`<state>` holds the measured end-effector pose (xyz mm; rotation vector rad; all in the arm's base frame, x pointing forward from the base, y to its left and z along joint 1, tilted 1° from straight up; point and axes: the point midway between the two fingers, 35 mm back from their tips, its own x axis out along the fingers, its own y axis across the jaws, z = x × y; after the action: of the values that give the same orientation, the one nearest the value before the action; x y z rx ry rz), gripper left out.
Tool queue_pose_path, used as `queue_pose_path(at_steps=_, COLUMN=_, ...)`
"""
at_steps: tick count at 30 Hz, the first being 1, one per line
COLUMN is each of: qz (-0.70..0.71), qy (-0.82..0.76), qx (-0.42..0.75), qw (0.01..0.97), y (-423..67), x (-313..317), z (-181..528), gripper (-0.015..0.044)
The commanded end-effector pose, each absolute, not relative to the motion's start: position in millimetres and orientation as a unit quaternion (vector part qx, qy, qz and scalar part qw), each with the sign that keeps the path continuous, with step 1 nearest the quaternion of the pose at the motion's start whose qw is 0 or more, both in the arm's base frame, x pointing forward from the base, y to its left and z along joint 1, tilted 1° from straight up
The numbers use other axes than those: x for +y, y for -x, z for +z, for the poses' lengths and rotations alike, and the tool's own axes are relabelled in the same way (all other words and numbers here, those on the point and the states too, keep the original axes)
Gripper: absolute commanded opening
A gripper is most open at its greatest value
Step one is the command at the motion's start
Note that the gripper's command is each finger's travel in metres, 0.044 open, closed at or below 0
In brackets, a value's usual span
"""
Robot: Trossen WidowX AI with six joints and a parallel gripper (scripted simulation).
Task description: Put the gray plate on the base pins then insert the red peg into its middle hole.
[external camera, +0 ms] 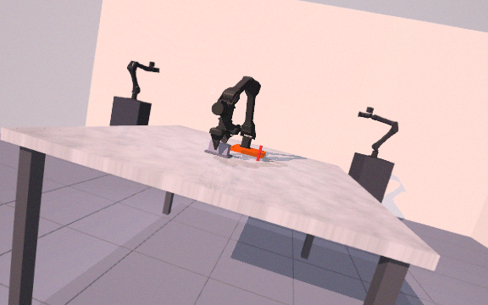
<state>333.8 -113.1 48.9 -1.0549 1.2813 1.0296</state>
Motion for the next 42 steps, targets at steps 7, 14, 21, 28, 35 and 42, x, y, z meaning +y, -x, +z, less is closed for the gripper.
queue_pose_path(at_steps=7, qz=0.437, qy=0.449, qx=0.543, qw=0.558, y=-335, x=-114, z=144, gripper=0.044)
queue_pose_path(at_steps=14, qz=0.437, qy=0.449, qx=0.543, qw=0.558, y=-335, x=-114, z=166, gripper=0.044)
queue_pose_path(at_steps=21, qz=0.335, qy=0.343, qx=0.612, qw=0.629, y=-332, x=-82, z=167, gripper=0.044)
queue_pose_path(at_steps=28, qz=0.155, qy=0.155, qx=0.68, qw=0.699, y=-321, x=-35, z=168, gripper=0.044)
queue_pose_path(at_steps=35, qz=0.02, qy=0.014, qx=0.698, qw=0.716, y=-308, x=-1, z=167, gripper=0.044)
queue_pose_path(at_steps=42, qz=-0.07, qy=-0.079, qx=0.695, qw=0.711, y=-295, x=21, z=167, gripper=0.044)
